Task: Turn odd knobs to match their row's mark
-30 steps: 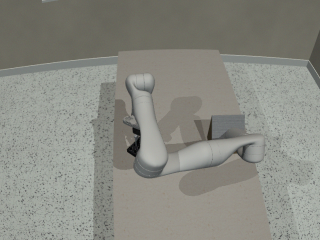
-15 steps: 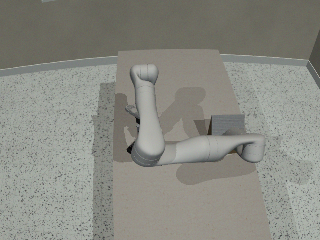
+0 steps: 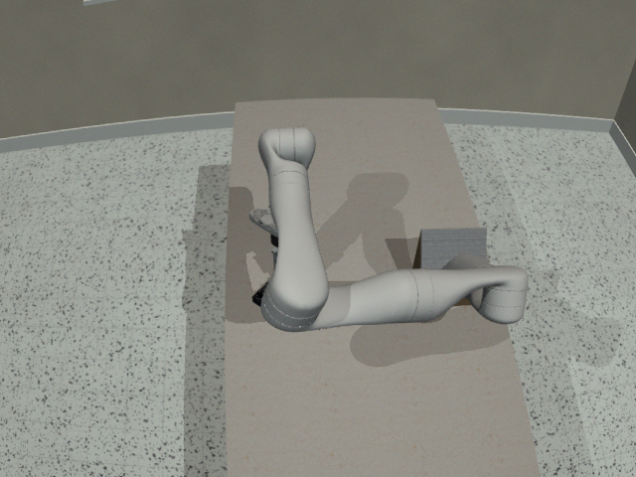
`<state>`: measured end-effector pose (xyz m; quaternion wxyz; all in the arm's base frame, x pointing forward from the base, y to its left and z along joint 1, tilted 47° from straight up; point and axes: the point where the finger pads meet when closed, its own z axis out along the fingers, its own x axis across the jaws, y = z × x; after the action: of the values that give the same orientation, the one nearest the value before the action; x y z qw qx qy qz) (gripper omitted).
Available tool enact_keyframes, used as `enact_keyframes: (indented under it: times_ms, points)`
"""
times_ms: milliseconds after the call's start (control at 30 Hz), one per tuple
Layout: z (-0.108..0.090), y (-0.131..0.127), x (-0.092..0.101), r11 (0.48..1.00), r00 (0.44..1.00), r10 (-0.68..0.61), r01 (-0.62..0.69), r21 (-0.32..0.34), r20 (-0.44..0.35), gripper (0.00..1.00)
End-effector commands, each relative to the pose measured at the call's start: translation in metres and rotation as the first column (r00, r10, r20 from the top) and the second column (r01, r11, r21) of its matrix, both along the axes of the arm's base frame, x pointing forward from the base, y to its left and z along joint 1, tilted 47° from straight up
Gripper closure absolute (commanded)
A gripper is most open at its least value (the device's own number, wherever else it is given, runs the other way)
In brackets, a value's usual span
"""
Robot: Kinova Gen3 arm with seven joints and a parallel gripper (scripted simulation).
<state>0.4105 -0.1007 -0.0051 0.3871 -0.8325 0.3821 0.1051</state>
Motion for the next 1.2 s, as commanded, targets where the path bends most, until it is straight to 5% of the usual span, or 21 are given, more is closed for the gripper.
enact_keyframes:
  times_ms: [0,1167]
  points:
    - [0.0005,-0.0009,0.0002,1.000,1.000,-0.001,0.001,-0.001,0.001,0.54]
    - [-0.0080,0.0081,0.0018,1.000,1.000,-0.001,0.001,-0.001,0.001,0.54]
